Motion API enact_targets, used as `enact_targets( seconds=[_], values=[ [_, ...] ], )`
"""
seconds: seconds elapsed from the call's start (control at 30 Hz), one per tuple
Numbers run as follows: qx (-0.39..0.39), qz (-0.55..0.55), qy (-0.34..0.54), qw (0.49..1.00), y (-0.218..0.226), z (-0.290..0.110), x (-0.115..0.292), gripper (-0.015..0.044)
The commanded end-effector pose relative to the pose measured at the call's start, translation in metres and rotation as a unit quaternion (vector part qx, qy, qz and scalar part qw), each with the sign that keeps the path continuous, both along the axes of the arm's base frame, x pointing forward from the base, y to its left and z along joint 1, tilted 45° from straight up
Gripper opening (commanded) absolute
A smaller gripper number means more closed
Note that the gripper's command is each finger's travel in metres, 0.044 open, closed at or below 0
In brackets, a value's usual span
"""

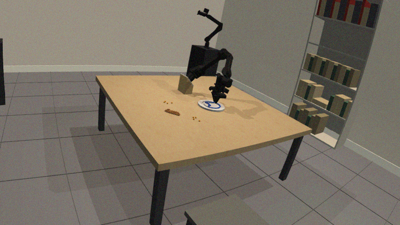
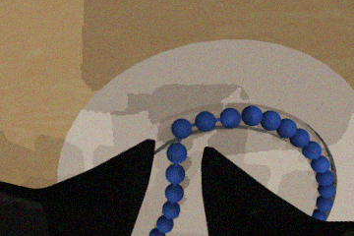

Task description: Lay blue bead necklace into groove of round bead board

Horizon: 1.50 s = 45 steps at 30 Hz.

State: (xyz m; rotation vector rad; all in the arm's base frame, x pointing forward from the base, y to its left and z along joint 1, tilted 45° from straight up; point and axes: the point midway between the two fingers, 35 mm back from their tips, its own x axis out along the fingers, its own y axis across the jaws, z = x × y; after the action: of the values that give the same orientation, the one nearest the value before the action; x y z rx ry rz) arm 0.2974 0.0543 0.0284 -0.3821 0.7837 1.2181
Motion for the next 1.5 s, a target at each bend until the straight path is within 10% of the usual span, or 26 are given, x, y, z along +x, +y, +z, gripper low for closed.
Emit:
enact_targets(
  seconds=[0.0, 1.47],
  values=[
    [0.000, 0.000, 0.000, 1.000, -0.0002, 0.0003, 0.0002, 0.0041],
    [0.002, -0.001, 0.002, 1.000, -0.0037, 0.0044, -0.0022, 0.0000]
  ],
)
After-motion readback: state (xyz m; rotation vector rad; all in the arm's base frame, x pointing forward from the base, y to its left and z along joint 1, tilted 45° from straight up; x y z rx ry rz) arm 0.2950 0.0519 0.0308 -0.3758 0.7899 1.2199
